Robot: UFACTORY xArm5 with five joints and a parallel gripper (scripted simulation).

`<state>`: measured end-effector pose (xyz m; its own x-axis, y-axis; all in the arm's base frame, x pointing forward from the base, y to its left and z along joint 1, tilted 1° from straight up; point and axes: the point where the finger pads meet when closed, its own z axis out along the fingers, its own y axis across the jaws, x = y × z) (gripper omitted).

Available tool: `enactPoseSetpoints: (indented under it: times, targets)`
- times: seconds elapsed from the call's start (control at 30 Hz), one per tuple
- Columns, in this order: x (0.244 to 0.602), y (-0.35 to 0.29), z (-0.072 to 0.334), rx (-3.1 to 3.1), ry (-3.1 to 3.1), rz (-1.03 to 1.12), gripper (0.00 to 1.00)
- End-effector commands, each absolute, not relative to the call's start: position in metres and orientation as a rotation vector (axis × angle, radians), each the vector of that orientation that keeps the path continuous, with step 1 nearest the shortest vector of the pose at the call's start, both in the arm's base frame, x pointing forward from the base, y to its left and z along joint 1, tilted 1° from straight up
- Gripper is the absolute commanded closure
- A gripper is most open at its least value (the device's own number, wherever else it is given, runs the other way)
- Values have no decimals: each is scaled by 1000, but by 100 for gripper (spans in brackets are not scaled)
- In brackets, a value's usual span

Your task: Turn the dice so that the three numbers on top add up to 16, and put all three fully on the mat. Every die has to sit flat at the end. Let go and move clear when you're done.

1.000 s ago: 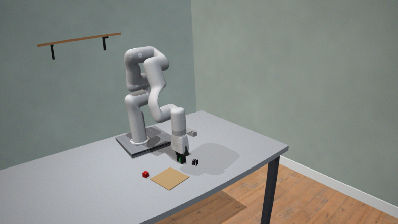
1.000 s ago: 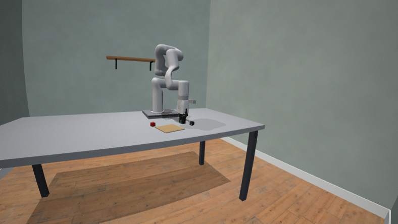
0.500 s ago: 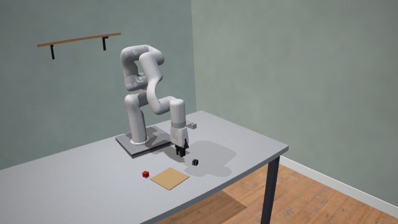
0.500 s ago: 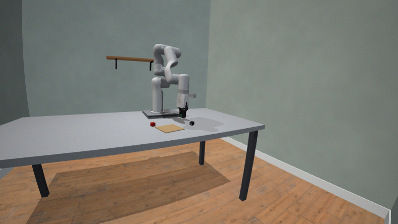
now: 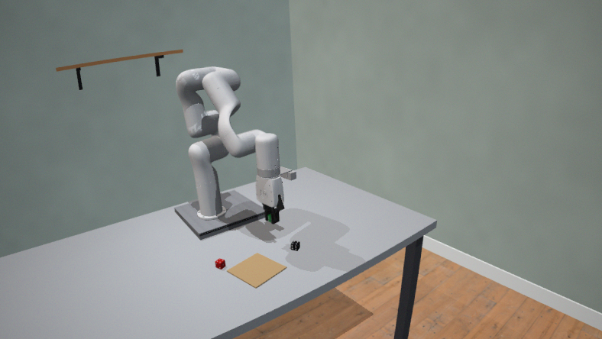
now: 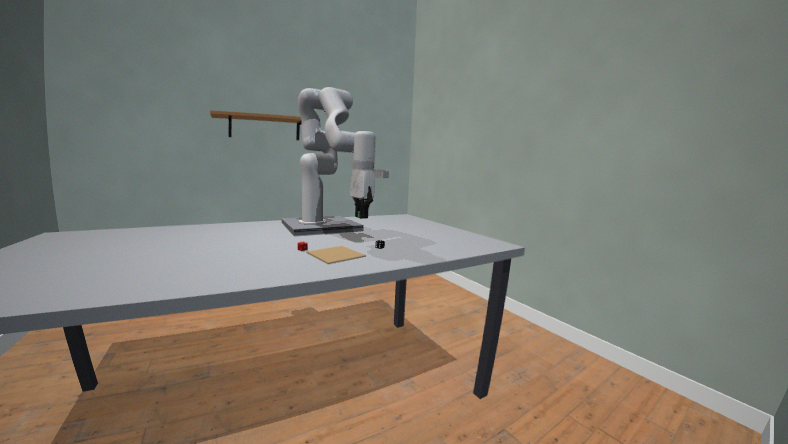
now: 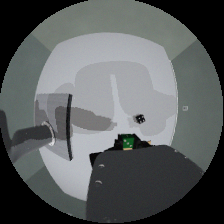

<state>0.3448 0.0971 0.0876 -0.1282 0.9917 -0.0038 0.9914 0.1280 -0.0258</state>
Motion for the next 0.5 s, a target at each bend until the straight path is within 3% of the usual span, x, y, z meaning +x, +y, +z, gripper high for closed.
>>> enactPoseSetpoints:
  times: [0.0,0.47]
  targets:
    - [346,98,89,-2066,-2351,28,79]
    - [370,67,90,-1871,-2505,25,79]
